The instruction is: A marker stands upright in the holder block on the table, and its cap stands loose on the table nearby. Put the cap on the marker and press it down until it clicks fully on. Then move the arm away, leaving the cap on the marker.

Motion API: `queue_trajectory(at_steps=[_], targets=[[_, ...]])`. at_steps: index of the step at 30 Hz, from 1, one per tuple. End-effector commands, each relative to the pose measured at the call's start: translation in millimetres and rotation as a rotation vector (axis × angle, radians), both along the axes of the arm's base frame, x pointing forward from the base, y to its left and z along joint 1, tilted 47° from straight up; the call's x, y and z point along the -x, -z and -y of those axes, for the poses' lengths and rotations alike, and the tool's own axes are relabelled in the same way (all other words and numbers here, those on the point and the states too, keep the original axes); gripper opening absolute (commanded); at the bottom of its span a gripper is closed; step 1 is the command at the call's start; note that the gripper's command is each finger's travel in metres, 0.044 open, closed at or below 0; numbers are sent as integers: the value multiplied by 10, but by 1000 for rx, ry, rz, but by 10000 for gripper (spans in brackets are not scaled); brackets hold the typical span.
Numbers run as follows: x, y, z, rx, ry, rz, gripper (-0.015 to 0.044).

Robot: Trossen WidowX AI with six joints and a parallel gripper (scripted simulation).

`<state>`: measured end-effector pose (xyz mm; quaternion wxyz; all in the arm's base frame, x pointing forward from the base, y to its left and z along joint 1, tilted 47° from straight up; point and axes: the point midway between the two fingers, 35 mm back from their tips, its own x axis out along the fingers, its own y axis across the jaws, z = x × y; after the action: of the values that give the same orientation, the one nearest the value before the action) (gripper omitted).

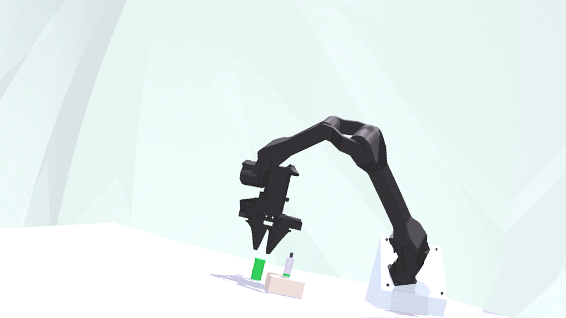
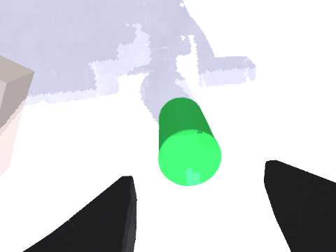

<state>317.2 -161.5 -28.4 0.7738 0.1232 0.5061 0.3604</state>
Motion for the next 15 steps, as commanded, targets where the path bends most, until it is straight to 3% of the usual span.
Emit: queue_trajectory(at_steps=[1, 15], targets=[[0, 36, -43, -9, 8, -5, 237], [-55, 191, -198, -10, 9, -7, 237]])
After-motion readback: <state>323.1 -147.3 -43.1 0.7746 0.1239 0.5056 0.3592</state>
